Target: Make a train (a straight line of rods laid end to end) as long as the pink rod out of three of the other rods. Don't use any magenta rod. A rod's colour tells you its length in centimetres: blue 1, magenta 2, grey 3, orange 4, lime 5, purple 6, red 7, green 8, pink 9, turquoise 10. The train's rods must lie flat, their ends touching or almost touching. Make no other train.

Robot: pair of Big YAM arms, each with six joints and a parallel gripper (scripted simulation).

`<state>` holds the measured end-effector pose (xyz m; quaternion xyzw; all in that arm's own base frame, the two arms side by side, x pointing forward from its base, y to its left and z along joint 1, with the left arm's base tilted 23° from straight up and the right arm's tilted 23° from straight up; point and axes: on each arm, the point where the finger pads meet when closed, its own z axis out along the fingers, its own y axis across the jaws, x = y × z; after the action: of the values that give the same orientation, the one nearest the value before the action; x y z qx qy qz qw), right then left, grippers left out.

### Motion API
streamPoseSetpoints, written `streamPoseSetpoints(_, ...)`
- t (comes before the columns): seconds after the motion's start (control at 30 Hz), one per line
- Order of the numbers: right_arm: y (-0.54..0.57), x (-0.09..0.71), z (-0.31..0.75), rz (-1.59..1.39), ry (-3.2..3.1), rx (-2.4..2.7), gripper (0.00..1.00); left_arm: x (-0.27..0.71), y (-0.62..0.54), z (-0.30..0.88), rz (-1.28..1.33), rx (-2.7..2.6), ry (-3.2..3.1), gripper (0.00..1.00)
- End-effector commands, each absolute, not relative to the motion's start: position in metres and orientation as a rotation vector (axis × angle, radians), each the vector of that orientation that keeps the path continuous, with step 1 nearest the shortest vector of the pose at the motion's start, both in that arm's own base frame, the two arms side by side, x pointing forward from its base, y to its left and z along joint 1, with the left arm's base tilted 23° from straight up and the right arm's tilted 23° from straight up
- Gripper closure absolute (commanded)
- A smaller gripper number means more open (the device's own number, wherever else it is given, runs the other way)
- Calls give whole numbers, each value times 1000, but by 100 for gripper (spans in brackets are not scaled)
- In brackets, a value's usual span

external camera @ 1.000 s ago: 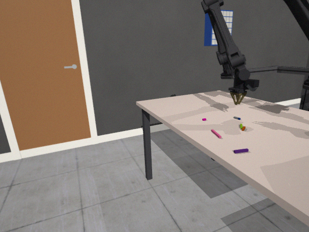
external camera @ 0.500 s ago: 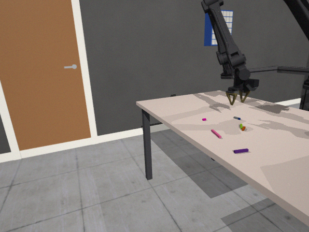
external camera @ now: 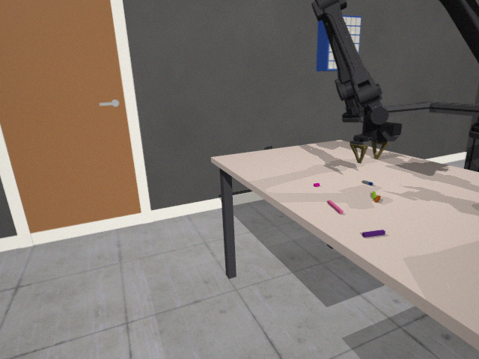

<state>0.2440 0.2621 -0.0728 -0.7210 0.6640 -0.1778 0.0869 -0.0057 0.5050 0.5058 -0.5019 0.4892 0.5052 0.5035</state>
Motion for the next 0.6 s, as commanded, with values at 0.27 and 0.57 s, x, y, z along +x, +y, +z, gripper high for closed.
streamPoseSetpoints(0.27,316,286,-68,-465,2270,-1733,0,-11,503,554,1275,-1146,1121,0)
streamPoseSetpoints(0.57,342,307,-68,-419,2420,-1464,0,-11,503,554,1275,-1146,1121,0)
